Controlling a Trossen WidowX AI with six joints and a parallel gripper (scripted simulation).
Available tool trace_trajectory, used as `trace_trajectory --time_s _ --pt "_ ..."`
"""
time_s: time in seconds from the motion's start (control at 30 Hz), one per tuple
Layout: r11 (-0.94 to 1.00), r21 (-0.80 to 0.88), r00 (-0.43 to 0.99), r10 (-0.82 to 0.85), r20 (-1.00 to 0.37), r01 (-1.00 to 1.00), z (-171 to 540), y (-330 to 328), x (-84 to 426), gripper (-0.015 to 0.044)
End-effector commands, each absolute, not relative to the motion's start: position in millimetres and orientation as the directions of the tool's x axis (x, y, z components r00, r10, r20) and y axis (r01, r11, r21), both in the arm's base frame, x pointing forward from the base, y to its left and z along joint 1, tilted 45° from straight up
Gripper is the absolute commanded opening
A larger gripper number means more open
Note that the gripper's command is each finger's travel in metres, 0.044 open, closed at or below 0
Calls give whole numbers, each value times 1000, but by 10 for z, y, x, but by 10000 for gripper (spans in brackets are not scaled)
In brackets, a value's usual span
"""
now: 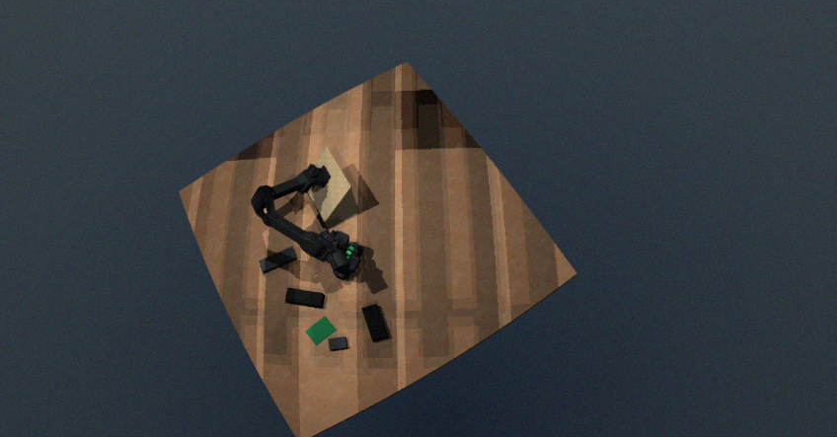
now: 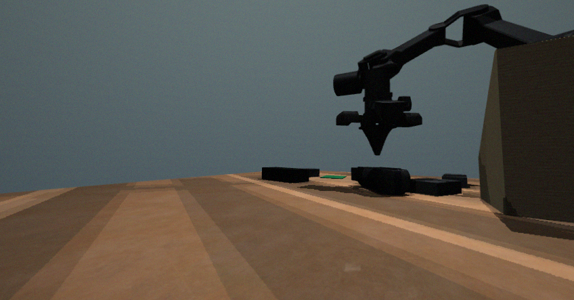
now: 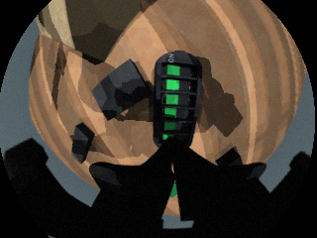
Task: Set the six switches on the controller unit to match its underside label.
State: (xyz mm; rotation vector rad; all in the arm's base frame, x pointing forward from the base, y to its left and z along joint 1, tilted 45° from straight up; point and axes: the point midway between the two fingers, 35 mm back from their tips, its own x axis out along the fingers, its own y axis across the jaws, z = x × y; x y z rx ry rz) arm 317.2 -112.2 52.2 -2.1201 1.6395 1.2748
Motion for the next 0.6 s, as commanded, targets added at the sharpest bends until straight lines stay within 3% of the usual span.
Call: trace_trajectory --time_s 0.0,0.57 --pt "-378 358 18 -709 -705 -853 453 -1171 3151 0" --pt "-378 359 18 -710 -704 -853 285 -1338 3153 0"
